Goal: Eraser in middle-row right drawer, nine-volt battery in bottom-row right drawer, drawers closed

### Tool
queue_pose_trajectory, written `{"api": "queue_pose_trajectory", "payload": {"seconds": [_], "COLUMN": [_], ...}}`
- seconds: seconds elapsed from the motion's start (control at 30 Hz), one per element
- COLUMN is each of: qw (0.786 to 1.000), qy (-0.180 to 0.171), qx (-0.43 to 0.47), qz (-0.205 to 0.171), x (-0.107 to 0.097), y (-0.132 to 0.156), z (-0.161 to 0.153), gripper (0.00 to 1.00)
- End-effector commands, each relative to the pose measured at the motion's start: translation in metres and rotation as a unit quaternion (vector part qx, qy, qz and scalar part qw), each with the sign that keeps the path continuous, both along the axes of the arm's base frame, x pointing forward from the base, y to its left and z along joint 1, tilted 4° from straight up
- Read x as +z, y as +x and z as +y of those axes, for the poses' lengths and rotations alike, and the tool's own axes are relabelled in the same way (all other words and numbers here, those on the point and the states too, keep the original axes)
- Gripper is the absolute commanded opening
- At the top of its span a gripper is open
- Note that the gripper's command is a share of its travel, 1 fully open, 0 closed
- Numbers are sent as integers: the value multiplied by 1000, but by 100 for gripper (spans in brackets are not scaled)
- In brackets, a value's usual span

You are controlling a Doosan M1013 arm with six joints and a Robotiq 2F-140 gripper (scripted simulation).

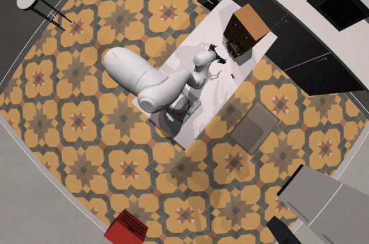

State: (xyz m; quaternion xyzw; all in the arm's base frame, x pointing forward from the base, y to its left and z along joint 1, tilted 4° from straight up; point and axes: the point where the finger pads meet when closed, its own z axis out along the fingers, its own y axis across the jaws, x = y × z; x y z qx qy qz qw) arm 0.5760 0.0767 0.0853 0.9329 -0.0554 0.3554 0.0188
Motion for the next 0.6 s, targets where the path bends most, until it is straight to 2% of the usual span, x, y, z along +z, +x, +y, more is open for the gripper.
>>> {"api": "queue_pose_trajectory", "payload": {"seconds": [0.0,0.27,0.57], "qw": [999,998,993], "qy": [-9,-6,1], "qx": [-10,-10,-10], "qz": [43,67,120], "x": [2,3,7], "y": [0,0,0], "z": [-1,-1,0], "gripper": [100,100,100]}}
